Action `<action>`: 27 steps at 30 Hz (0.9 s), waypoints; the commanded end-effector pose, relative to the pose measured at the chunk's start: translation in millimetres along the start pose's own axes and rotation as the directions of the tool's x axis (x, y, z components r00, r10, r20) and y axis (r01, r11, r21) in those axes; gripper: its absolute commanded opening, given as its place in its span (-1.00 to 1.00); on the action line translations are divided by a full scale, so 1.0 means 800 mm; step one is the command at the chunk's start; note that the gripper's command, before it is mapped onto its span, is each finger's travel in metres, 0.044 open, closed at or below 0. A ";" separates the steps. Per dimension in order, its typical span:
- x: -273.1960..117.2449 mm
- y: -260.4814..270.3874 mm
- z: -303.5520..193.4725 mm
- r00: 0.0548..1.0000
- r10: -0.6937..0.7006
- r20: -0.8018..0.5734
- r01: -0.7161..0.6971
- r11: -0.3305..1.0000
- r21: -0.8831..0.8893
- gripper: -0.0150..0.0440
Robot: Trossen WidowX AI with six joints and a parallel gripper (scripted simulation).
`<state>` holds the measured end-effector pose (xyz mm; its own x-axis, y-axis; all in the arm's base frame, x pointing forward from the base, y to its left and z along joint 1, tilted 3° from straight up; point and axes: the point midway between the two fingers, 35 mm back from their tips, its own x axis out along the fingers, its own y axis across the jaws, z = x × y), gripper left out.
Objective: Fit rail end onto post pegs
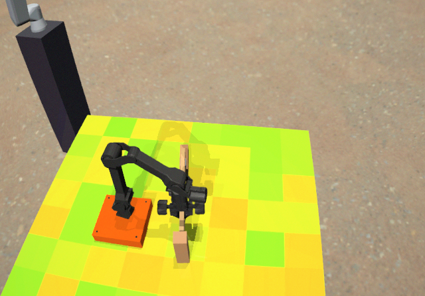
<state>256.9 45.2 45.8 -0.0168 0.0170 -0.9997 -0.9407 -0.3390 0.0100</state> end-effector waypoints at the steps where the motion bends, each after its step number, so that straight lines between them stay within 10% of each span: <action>1: -0.003 0.000 0.000 1.000 -0.001 0.000 0.001 1.000 -0.001 -0.49; 27: 0.001 0.000 -0.006 1.000 -0.001 0.000 0.001 1.000 -0.001 -0.49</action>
<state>257.6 41.9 45.5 -0.0187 0.0185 -0.9997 -0.9415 -0.3368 0.0114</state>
